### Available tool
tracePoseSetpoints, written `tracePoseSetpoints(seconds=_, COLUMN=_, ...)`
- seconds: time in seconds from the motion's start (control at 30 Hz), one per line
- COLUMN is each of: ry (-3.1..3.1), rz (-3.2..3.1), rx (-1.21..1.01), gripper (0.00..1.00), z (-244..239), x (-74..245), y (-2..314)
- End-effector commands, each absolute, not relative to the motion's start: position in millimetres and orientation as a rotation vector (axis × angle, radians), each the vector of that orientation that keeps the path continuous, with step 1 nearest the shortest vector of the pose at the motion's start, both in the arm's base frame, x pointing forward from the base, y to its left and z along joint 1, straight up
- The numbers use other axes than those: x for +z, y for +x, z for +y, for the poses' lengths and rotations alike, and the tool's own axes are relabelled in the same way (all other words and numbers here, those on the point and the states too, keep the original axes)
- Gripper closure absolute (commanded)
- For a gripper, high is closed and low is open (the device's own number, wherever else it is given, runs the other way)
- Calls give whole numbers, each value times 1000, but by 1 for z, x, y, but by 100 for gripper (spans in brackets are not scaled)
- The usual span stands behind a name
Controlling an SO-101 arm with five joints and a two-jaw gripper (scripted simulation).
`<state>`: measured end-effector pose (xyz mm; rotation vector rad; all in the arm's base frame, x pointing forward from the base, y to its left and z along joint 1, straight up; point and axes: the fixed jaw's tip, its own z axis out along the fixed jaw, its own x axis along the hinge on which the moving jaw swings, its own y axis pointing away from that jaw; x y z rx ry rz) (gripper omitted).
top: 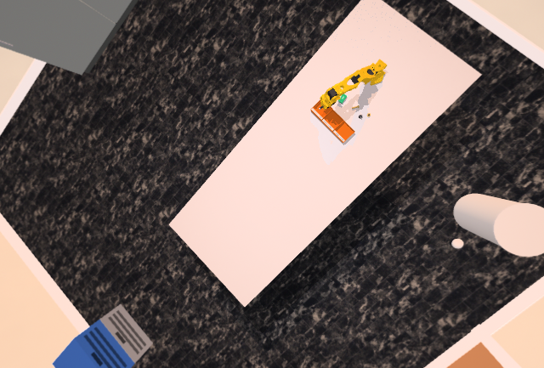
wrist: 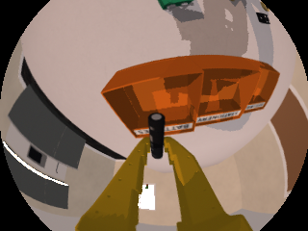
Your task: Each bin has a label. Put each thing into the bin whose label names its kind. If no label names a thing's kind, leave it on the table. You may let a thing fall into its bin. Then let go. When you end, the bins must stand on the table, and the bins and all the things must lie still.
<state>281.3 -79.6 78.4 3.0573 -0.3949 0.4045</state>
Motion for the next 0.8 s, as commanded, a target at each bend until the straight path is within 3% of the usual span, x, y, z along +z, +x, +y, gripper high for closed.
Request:
tracePoseSetpoints(seconds=0.0, ry=3040, rz=-394, rx=479, gripper=100, z=-83, x=91, y=284)
tracePoseSetpoints(seconds=0.77, ry=3023, rz=-392, rx=544, gripper=100, z=-84, x=99, y=288)
